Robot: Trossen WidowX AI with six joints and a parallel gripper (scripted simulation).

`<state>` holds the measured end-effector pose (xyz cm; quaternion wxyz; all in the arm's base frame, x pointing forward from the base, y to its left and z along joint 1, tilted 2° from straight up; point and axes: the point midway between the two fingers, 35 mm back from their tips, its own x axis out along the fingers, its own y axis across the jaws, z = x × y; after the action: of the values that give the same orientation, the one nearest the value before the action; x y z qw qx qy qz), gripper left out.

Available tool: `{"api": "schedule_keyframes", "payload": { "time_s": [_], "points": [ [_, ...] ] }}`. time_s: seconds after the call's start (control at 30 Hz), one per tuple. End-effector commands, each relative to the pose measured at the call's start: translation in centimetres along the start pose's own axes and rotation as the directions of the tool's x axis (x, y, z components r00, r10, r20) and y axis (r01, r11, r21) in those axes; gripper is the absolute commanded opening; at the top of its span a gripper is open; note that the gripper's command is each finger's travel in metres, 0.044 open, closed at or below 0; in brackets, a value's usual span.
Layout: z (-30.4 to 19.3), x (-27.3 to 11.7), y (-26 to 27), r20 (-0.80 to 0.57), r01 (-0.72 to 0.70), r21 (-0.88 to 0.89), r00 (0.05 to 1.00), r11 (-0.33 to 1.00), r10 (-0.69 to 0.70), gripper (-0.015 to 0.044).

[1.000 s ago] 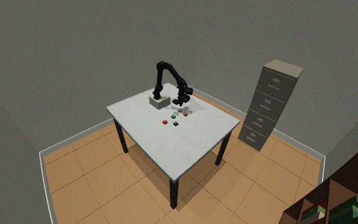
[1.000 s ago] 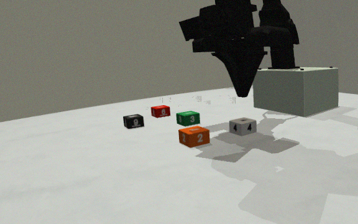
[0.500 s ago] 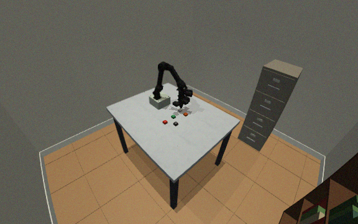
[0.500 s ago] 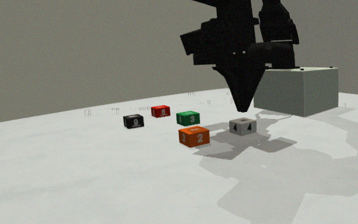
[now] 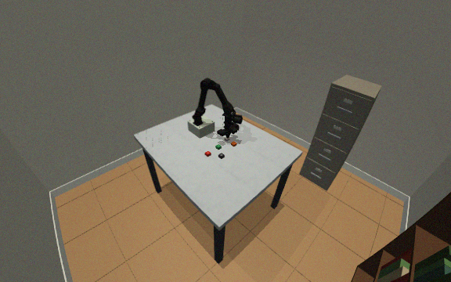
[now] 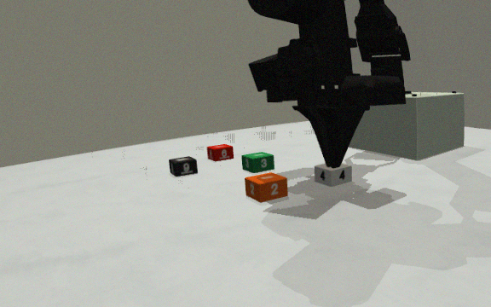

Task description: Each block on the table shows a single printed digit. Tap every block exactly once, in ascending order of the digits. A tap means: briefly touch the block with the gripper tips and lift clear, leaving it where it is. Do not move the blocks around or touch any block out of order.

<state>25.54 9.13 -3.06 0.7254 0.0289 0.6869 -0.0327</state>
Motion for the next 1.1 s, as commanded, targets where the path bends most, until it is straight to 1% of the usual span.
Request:
{"api": "schedule_keyframes", "payload": {
  "time_s": [0.0, 0.13, 0.3, 0.33, 0.43, 0.47, 0.67, 0.8, 0.93, 1.07],
  "points": [
    [-0.3, 0.3, -0.2, -0.011, 0.008, 0.003, 1.0, 1.0, -0.008, 0.002],
    [-0.2, -2.5, -0.1, -0.01, 0.007, 0.003, 1.0, 1.0, -0.007, 0.002],
    [-0.2, -3.0, -0.1, -0.011, 0.007, 0.003, 1.0, 1.0, -0.007, 0.002],
    [0.0, -4.0, 0.0, -0.01, 0.007, 0.003, 1.0, 1.0, -0.007, 0.002],
    [0.1, -9.4, 0.0, -0.01, 0.007, 0.003, 1.0, 1.0, -0.007, 0.002],
    [0.0, -10.5, 0.0, -0.01, 0.007, 0.003, 1.0, 1.0, -0.007, 0.002],
    [0.0, -10.8, -0.2, -0.01, 0.007, 0.003, 1.0, 1.0, -0.007, 0.002],
    [2.2, -10.8, -4.1, -0.009, 0.01, 0.003, 1.0, 1.0, -0.01, 0.002],
    [4.1, -10.9, -9.2, -0.008, 0.014, 0.002, 1.0, 1.0, -0.014, 0.002],
    [4.8, -11.0, -14.9, -0.007, 0.02, 0.002, 1.0, 1.0, -0.02, 0.002]
  ]
}}
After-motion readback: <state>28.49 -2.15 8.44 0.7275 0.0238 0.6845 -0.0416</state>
